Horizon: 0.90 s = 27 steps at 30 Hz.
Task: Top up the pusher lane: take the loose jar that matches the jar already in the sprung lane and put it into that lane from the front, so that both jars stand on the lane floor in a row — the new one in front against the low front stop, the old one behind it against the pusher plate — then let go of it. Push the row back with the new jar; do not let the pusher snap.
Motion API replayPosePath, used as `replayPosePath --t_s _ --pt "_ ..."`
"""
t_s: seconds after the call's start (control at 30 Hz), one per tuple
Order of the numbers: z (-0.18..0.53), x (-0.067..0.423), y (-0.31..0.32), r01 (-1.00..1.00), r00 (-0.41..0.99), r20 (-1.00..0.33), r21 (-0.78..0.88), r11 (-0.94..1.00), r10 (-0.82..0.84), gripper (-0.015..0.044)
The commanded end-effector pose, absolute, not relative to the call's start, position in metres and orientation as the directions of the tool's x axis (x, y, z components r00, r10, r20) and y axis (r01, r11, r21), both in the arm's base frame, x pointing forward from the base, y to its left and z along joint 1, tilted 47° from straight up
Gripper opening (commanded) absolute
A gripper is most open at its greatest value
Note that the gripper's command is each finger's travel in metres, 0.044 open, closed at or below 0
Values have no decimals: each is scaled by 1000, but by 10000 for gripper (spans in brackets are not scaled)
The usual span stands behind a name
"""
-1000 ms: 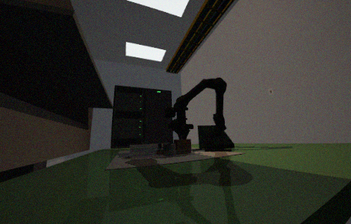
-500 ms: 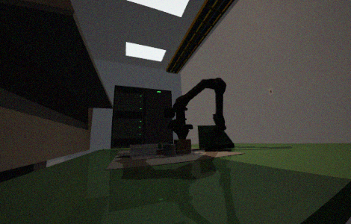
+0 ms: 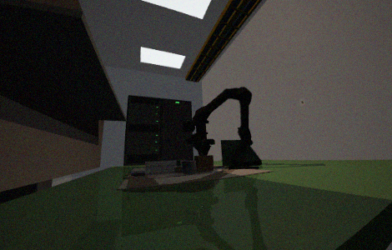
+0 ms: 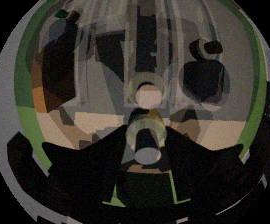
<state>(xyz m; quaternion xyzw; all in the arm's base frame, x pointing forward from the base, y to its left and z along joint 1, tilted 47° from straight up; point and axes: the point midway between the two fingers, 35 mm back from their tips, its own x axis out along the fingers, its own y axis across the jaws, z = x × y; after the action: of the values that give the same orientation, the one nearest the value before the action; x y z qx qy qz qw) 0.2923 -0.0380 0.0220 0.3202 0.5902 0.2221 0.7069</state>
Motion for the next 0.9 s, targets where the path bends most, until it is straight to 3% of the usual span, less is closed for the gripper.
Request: replayPosePath --t_s 0.0,0.87 --pt "24 298 -40 56 217 -691 714 698 690 0" --pt "25 308 -42 56 217 -691 714 698 690 0"
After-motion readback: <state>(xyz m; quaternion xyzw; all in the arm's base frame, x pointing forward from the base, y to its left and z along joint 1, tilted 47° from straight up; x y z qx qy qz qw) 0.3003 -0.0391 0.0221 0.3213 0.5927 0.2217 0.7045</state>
